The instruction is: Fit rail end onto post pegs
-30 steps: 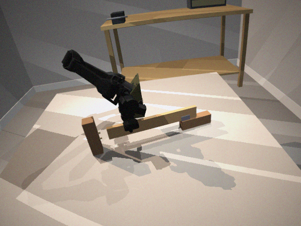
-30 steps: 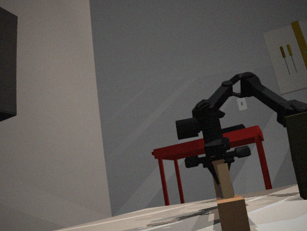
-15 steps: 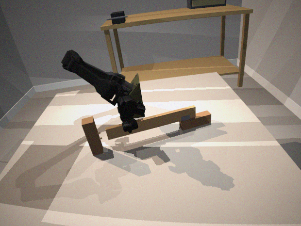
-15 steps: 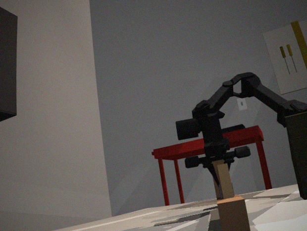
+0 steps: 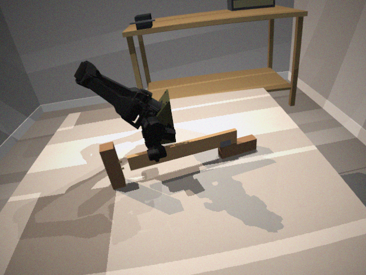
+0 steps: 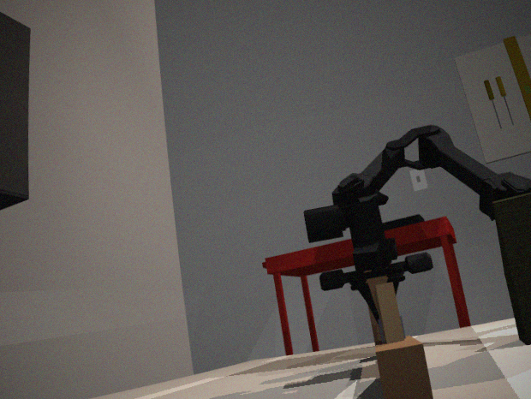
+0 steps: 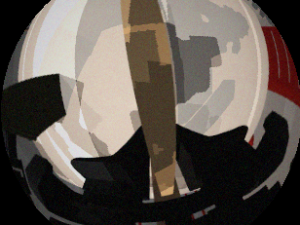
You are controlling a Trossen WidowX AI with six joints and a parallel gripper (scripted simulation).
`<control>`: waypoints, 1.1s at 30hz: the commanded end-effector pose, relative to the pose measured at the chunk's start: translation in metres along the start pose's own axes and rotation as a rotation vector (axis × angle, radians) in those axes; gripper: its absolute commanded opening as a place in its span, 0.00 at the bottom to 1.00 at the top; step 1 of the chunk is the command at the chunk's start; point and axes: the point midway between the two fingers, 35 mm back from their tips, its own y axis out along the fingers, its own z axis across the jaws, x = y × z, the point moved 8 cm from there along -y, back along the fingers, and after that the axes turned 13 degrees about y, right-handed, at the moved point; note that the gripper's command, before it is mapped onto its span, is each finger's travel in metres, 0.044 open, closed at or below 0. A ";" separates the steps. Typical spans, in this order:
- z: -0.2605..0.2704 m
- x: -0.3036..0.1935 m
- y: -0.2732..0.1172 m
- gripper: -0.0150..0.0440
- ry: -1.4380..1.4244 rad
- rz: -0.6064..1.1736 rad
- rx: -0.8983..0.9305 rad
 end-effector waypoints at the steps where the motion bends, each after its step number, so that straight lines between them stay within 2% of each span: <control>1: -0.002 -0.002 -0.002 0.25 -0.001 -0.001 -0.006; 33: -0.004 -0.011 -0.002 0.25 -0.001 -0.001 -0.006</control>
